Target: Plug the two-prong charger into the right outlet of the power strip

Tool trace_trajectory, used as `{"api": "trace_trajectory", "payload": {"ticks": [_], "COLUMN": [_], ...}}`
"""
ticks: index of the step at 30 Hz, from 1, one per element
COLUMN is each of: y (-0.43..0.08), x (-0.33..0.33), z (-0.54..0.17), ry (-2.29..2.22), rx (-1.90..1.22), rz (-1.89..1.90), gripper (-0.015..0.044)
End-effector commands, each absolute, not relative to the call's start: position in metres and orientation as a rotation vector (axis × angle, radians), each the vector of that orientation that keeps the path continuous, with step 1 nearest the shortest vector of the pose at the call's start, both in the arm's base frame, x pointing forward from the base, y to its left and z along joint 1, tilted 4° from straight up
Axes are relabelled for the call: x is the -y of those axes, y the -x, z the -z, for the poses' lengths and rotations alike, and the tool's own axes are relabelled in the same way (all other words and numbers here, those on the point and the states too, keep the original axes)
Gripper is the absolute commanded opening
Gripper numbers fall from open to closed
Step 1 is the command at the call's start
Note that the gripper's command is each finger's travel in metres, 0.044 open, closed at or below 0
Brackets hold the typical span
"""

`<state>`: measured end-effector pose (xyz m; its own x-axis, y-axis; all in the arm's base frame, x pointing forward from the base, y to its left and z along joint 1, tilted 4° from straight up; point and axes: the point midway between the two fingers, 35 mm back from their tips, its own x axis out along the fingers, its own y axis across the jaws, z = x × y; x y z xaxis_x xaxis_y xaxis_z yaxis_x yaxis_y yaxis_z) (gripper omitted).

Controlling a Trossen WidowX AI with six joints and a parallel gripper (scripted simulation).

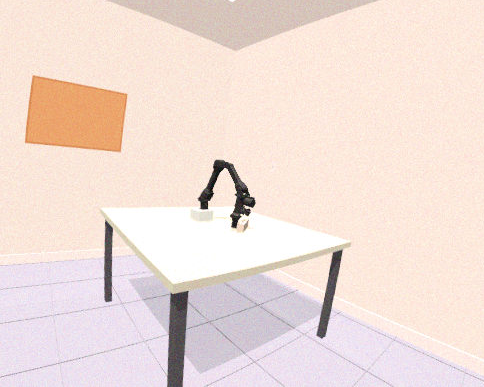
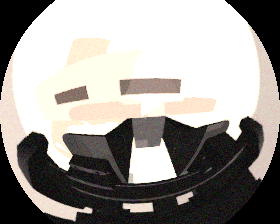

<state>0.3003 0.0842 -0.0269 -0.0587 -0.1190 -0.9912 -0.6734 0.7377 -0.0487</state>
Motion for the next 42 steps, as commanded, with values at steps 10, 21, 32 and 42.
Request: {"api": "trace_trajectory", "payload": {"ticks": [10,21,32,42], "y": [-0.3062,-0.3065,-0.3067,-0.3005], "x": [-0.0897,-0.0898,-0.0898,-0.0843], "z": [0.0256,0.0243,0.0252,0.0267], "ry": [0.648,0.648,0.648,0.657], "rx": [-1.565,-1.565,-1.565,-1.593], "rz": [-0.518,-0.518,-0.518,-0.511], "gripper": [0.0000,0.0000,0.0000,0.0000]}}
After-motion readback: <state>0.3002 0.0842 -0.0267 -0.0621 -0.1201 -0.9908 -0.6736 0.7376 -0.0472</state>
